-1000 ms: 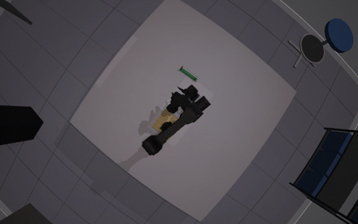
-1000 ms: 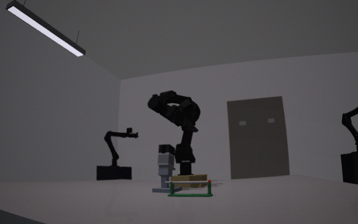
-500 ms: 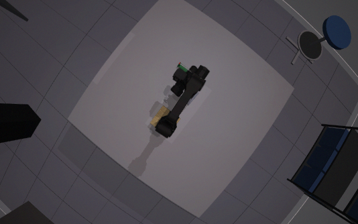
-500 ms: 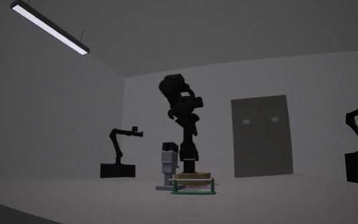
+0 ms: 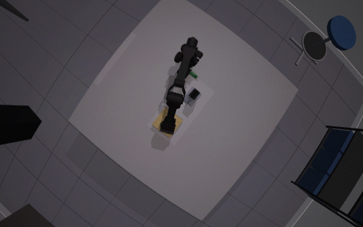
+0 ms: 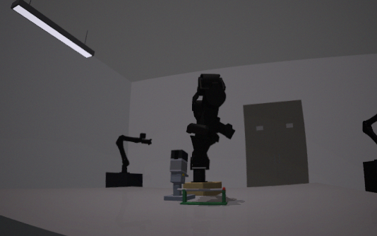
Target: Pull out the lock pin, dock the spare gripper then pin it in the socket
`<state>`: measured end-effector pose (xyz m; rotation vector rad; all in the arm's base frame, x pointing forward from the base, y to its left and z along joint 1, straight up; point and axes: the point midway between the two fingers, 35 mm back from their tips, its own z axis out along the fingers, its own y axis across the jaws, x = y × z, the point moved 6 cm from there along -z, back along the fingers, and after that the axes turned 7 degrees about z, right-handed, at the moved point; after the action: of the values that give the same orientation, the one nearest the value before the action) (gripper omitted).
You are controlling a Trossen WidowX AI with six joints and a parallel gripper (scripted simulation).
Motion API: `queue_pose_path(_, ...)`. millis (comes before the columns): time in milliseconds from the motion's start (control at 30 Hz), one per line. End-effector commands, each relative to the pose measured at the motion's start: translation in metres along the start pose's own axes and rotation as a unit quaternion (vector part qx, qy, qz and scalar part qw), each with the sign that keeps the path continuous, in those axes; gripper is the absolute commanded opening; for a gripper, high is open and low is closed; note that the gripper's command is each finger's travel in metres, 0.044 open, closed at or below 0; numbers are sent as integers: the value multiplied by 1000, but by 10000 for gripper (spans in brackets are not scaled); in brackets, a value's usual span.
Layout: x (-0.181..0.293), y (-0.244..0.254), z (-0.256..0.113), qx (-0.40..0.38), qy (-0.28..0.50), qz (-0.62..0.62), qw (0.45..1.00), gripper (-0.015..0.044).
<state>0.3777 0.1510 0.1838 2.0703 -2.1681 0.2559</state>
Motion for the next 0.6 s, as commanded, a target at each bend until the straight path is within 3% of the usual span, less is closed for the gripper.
queue_pose_path(0,-1,-5,-5,14,16,6,1000,180)
queue_pose_path(233,-5,-6,4,14,15,6,1000,180)
queue_pose_path(567,-18,-6,56,14,15,6,1000,180)
